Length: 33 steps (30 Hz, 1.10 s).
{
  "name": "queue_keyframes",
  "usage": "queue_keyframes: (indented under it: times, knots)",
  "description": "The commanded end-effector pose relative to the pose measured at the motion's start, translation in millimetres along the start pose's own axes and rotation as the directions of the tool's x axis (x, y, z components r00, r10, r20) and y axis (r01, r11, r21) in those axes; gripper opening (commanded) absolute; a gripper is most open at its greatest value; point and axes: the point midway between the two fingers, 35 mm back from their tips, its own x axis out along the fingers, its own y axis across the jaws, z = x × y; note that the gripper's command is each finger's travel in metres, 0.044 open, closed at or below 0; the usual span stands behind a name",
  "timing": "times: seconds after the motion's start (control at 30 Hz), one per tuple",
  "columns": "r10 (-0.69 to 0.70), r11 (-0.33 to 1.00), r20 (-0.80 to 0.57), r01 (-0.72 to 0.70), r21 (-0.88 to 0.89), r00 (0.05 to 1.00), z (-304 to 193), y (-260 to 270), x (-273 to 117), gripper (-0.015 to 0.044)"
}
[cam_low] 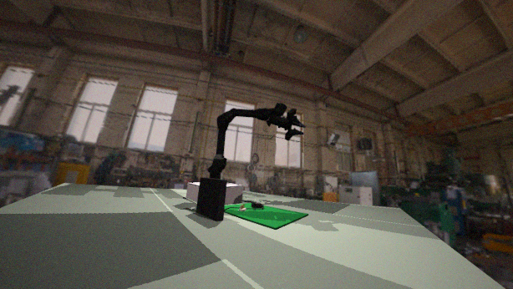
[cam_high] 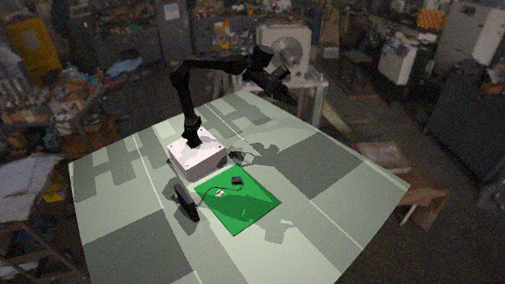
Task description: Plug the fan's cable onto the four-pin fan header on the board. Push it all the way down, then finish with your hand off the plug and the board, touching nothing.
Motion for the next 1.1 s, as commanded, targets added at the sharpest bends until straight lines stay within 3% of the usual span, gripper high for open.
queue_keyframes:
  times: [0.0,0.27,0.47,0.63,1.07]
  knots:
    - [0.097,0.992,-0.218,-0.112,-0.06,0.971,-67.0,25.0,29.1,0.021]
    - [0.242,0.944,-0.575,-0.326,-0.046,0.782,-185.4,57.8,39.5,0.021]
    - [0.347,0.872,-0.789,-0.485,0.072,0.506,-272.8,80.4,15.4,0.021]
    - [0.412,0.798,-0.875,-0.565,0.211,0.254,-325.0,94.1,-18.0,0.021]
    - [0.414,0.794,-0.877,-0.567,0.217,0.243,-328.6,95.9,-18.2,0.021]
